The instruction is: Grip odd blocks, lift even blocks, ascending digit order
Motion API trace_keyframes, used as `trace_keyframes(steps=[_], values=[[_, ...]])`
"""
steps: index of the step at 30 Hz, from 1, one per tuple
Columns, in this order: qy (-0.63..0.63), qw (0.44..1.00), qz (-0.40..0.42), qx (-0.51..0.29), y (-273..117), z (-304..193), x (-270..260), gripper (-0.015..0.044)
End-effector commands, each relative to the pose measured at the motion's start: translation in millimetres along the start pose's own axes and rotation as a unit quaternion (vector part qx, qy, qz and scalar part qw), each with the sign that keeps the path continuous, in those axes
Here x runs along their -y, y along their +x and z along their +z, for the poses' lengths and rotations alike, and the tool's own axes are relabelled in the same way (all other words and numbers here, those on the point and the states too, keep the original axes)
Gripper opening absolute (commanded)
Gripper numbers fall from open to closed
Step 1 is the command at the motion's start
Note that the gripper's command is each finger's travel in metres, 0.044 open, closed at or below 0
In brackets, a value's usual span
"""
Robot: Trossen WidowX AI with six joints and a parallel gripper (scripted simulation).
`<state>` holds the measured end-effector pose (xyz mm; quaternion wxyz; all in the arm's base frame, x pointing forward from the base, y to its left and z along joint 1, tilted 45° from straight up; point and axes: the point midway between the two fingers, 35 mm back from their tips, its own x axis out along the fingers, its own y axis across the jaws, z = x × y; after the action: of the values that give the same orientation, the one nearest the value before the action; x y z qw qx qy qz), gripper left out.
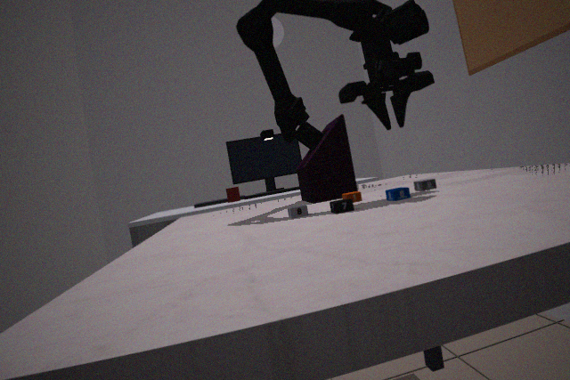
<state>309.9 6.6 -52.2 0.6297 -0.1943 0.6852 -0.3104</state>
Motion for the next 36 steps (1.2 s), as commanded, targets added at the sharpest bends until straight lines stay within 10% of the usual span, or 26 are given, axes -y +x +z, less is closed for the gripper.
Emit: trace_keyframes(steps=[1,8,19,36], values=[[0.003,1.000,-0.012,-0.004,9,-26,-59,0.0120],[0.004,1.000,-0.015,-0.004,10,-31,-67,0.0120],[0.004,1.000,-0.017,-0.004,92,-32,-63,0.0400],[0.004,1.000,-0.017,-0.004,117,-32,-62,0.0400]])
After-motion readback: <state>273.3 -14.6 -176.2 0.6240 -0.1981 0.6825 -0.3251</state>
